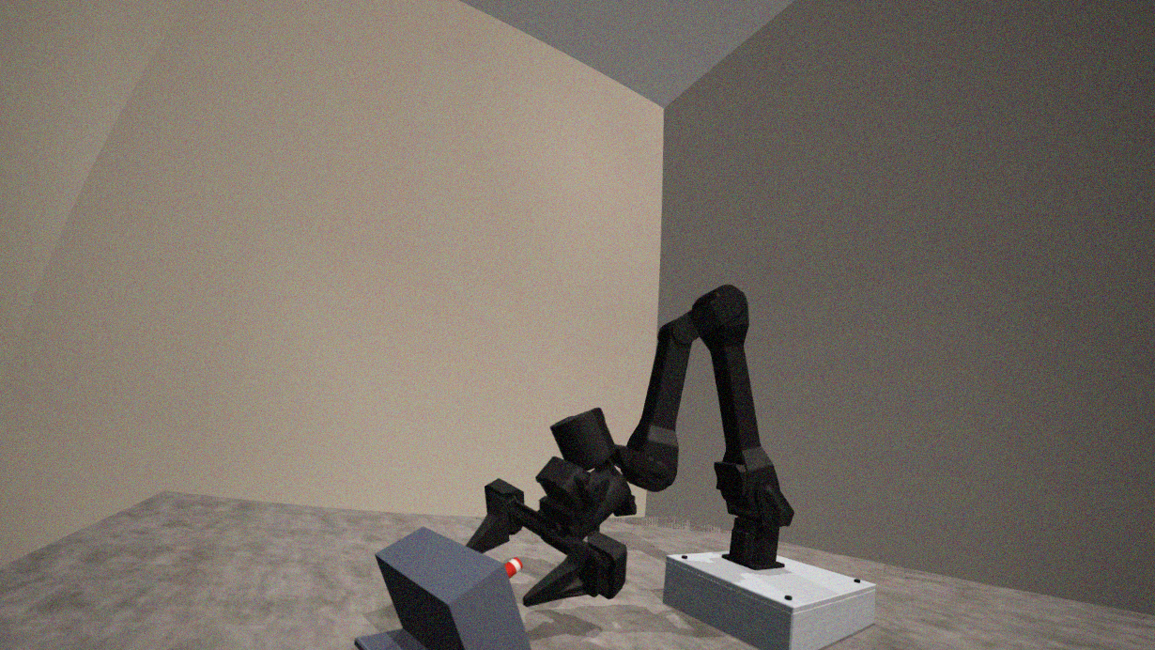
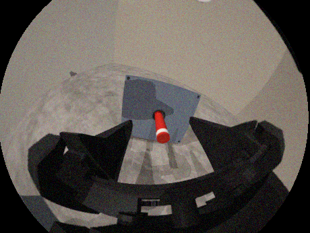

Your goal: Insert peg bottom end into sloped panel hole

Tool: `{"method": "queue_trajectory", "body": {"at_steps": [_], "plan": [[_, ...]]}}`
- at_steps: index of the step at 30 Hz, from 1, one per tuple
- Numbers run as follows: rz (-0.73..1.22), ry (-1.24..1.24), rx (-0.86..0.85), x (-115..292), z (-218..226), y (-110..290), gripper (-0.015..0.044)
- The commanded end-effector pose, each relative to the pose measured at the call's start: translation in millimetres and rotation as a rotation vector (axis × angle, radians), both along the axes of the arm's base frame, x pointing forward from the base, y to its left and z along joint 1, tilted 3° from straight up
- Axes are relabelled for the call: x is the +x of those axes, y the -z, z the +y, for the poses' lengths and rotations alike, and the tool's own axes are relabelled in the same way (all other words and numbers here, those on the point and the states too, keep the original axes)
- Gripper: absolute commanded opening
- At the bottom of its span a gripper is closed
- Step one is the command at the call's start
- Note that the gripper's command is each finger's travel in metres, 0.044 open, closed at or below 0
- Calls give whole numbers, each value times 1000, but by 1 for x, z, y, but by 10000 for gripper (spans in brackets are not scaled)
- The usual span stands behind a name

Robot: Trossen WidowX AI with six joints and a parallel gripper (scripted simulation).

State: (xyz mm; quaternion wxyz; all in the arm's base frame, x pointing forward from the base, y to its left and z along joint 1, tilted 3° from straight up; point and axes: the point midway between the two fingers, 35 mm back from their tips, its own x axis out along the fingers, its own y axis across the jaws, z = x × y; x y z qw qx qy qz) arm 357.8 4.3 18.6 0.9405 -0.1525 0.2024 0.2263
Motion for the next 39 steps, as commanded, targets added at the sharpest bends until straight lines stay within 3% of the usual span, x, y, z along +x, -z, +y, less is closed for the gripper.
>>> {"method": "queue_trajectory", "body": {"at_steps": [1, 39], "plan": [[-2, -6, -3, -4, -2, -3, 440], [6, -2, -6, -29, -20, -22, 440]]}}
